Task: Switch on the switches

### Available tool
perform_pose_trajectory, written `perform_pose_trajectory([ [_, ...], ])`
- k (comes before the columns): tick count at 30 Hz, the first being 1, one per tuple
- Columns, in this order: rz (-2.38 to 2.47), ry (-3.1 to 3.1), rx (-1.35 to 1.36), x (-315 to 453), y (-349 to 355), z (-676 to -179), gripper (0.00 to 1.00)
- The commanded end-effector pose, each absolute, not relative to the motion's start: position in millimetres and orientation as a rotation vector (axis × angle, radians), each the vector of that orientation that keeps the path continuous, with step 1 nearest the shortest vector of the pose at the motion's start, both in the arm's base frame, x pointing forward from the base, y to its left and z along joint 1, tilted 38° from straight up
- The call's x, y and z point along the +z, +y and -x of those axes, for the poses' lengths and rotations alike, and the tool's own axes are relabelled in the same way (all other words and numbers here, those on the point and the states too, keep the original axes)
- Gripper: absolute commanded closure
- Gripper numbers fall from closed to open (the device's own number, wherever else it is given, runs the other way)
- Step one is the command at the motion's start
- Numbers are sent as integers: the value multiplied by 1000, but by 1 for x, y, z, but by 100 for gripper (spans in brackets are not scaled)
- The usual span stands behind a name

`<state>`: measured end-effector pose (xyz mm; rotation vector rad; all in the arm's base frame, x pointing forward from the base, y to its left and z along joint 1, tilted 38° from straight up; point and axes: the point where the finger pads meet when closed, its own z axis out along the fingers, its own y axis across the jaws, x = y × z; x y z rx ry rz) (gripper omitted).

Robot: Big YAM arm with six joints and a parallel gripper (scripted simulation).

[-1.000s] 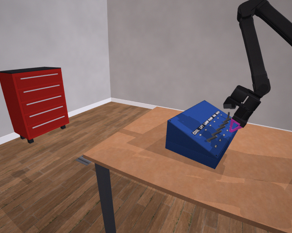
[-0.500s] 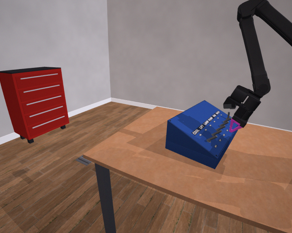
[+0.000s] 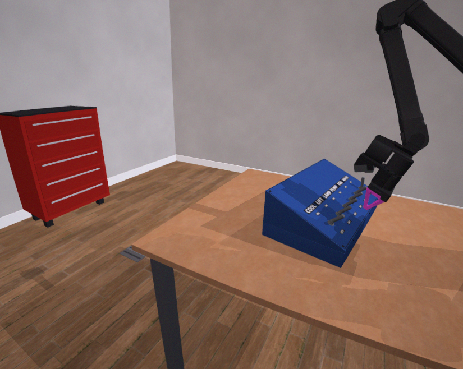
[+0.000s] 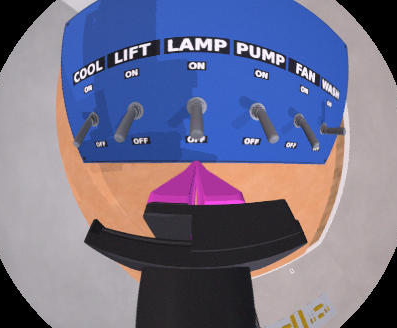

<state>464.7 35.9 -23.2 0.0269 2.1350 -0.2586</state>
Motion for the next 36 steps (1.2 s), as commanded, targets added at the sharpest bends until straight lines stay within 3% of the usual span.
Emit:
perform_pose_trajectory([
  [1, -28, 2102, -258, -14, 34, -472, 100],
  [36, -25, 2120, -264, -14, 32, -472, 100],
])
